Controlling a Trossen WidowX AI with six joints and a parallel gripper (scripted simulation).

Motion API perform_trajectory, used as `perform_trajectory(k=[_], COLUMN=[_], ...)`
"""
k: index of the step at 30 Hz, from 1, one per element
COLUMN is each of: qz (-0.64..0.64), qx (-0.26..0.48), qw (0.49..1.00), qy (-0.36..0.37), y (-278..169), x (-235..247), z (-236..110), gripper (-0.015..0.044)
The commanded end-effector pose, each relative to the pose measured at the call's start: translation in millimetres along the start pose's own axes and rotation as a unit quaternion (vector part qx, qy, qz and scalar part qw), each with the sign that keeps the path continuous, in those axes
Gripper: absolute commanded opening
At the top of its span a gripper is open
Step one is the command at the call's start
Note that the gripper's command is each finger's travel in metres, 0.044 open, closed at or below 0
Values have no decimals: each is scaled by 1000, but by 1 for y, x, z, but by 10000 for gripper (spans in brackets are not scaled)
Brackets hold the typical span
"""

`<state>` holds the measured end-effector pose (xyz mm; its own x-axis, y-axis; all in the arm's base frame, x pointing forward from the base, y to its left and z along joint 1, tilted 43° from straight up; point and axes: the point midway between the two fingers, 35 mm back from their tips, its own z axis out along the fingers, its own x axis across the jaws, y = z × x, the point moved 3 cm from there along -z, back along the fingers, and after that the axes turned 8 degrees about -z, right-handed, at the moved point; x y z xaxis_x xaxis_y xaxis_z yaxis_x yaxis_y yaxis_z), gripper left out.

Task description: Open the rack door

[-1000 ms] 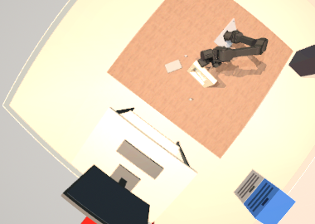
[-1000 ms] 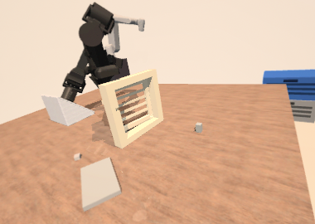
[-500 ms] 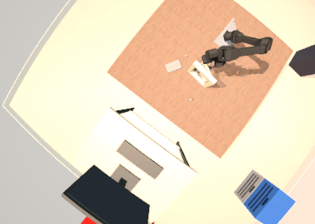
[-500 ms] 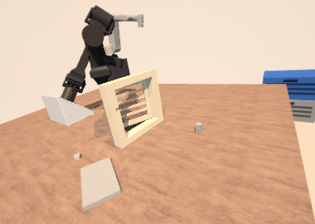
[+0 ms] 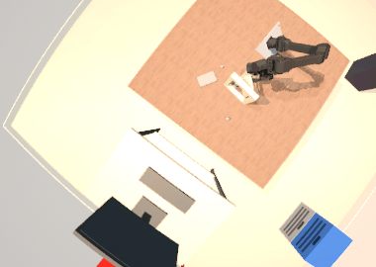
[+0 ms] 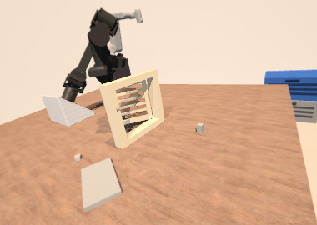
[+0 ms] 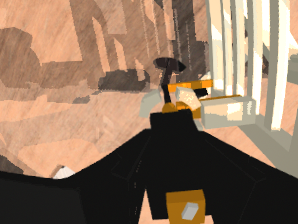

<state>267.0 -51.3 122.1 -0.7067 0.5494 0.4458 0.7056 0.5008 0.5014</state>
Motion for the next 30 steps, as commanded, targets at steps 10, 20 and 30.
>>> perform_trajectory(k=[10, 20, 30], qz=[106, 179, 250], qx=[-3, -4, -4], qw=[994, 984, 968], qy=[-1, 0, 0], y=[13, 25, 39], x=[27, 44, 59], z=[-1, -1, -1], gripper=[12, 12, 12])
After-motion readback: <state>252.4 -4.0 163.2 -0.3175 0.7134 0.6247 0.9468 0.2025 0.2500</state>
